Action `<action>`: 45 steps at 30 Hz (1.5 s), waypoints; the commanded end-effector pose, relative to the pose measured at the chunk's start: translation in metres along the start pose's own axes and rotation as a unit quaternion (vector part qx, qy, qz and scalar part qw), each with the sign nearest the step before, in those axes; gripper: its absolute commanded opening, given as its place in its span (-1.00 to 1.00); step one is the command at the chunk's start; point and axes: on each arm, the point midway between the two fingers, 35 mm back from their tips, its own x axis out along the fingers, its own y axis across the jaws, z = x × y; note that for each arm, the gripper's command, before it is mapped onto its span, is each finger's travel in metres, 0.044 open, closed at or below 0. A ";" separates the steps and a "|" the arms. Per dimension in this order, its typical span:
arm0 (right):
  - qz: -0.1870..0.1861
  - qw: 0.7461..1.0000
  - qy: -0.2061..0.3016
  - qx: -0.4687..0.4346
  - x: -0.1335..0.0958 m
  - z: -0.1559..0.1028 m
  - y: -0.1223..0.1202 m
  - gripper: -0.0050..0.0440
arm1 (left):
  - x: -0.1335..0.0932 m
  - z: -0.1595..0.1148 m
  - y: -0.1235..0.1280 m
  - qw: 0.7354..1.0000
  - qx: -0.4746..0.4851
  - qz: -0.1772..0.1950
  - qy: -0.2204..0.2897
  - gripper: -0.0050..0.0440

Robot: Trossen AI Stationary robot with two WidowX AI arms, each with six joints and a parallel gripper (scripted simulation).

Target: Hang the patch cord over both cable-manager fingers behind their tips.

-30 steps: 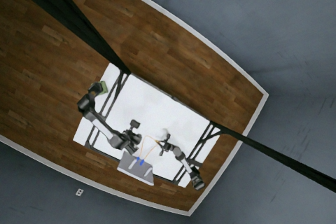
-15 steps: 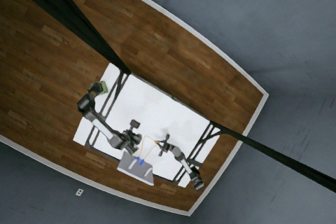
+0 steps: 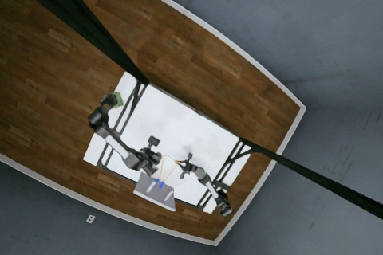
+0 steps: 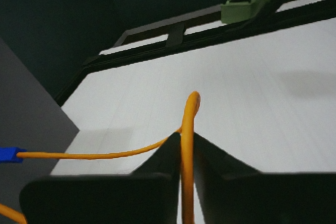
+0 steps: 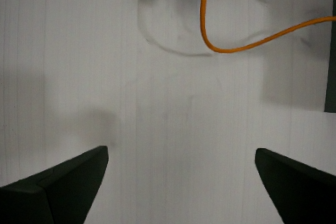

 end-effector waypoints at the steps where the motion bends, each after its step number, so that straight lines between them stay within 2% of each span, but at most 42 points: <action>1: -0.004 1.000 -0.017 -0.001 -0.013 0.001 0.000 1.00 | -0.006 0.036 0.009 0.999 -0.024 0.002 -0.027 -0.70; 45: -0.004 1.000 -0.017 -0.001 -0.013 0.001 0.000 1.00 | 0.009 0.053 0.026 0.999 -0.045 0.017 -0.001 -0.70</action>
